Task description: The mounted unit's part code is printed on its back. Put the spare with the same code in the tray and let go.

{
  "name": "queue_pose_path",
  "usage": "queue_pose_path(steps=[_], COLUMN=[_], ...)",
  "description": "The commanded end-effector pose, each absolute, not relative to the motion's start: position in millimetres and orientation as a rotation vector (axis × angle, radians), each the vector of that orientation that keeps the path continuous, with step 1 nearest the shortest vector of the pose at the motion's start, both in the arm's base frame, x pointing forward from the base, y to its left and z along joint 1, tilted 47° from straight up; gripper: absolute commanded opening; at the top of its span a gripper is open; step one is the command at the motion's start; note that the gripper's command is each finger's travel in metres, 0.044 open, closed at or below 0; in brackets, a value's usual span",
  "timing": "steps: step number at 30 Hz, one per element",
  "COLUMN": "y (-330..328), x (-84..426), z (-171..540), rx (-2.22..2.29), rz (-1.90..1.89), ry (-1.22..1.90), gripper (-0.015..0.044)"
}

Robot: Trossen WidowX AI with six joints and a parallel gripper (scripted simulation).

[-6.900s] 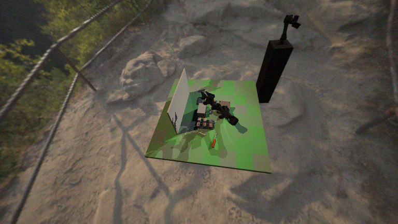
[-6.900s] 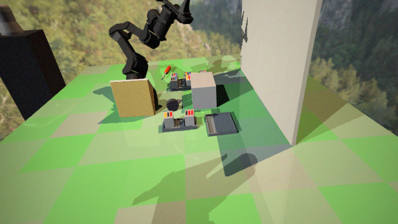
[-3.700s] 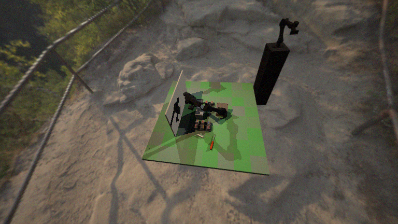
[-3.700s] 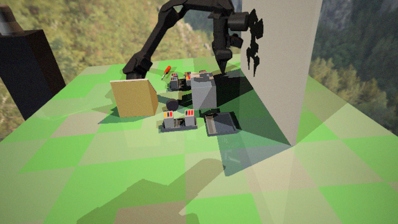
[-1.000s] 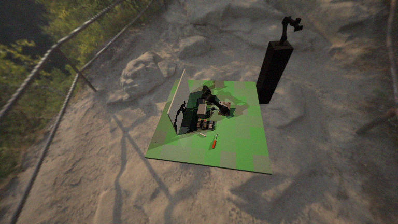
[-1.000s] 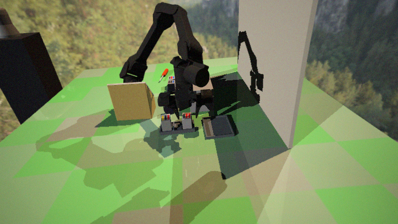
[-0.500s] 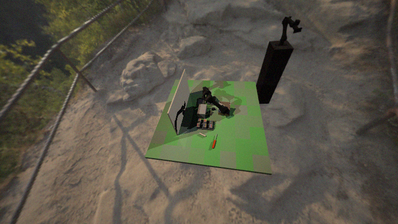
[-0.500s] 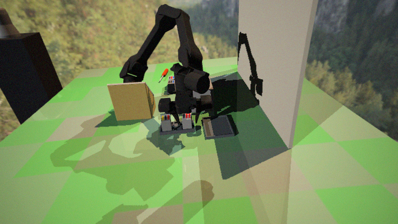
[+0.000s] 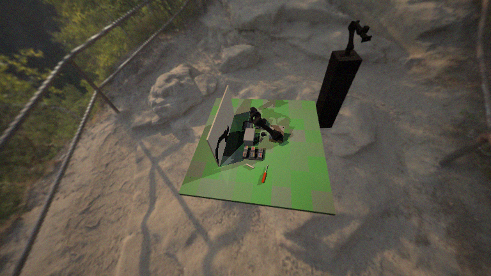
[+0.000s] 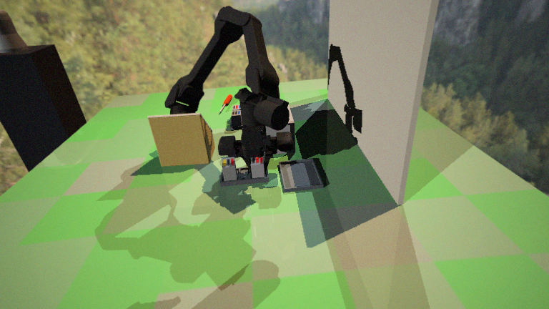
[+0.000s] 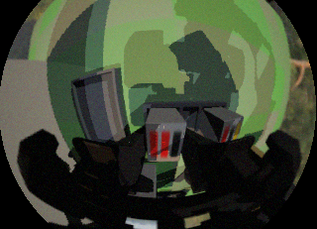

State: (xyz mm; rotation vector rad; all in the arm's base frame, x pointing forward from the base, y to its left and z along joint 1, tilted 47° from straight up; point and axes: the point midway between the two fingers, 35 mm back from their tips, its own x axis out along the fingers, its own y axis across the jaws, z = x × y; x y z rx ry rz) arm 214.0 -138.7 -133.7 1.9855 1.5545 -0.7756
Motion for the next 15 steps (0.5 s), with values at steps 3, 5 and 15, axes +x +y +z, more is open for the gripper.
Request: queue_pose_path(steps=[3,5,15], y=[-138.9,-138.9,-139.9], x=[214.0,214.0,213.9], z=[-133.6,-133.6,-132.8], rx=[1.986,1.986,1.986], rz=[-0.776,-0.776,-0.776], ry=[1.554,1.554,1.554], gripper=[0.0096,0.0043,0.0])
